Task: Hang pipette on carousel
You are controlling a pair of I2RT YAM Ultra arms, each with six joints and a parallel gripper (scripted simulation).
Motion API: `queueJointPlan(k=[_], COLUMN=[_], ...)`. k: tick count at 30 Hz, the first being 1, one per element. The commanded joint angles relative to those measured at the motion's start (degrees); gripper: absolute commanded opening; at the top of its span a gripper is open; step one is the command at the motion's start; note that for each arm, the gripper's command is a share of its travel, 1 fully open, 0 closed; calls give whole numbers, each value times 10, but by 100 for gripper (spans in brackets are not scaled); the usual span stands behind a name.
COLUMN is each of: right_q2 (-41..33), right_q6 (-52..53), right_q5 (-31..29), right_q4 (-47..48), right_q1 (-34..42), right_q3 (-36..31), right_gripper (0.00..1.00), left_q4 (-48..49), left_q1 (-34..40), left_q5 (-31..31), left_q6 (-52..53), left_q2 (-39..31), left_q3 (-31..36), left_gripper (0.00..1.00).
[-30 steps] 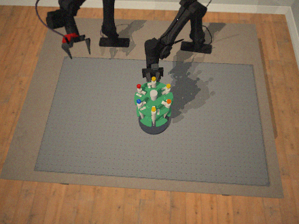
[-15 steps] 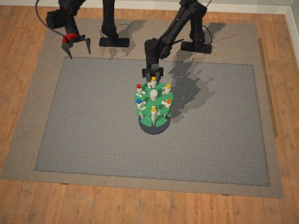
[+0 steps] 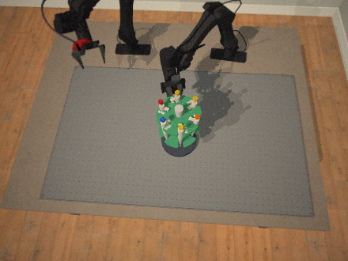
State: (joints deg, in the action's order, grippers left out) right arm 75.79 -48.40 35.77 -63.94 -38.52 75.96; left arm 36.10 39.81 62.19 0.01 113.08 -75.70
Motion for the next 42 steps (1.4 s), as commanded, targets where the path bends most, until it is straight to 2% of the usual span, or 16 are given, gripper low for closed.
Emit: queueJointPlan(k=[1, 28, 30, 32, 35, 42], right_q2=[-3, -3, -3, -3, -3, -3], right_q6=[-7, -7, -7, -7, -7, -7], right_q5=[13, 13, 13, 13, 13, 13], right_q4=[8, 8, 8, 8, 8, 8], right_q1=[-5, -5, -5, -5, -5, -5], right_q3=[9, 9, 9, 9, 9, 9], right_gripper=[100, 100, 100, 100, 100, 100], left_q4=[-6, -5, -12, -12, -22, -33], left_q1=[-8, -8, 10, 10, 18, 7], left_q5=[25, 25, 70, 70, 138, 146], left_q6=[0, 0, 3, 3, 7, 0], left_q2=[-22, -23, 20, 20, 57, 42], left_q3=[-22, -22, -52, -52, -104, -116], left_gripper=[12, 12, 12, 12, 12, 12])
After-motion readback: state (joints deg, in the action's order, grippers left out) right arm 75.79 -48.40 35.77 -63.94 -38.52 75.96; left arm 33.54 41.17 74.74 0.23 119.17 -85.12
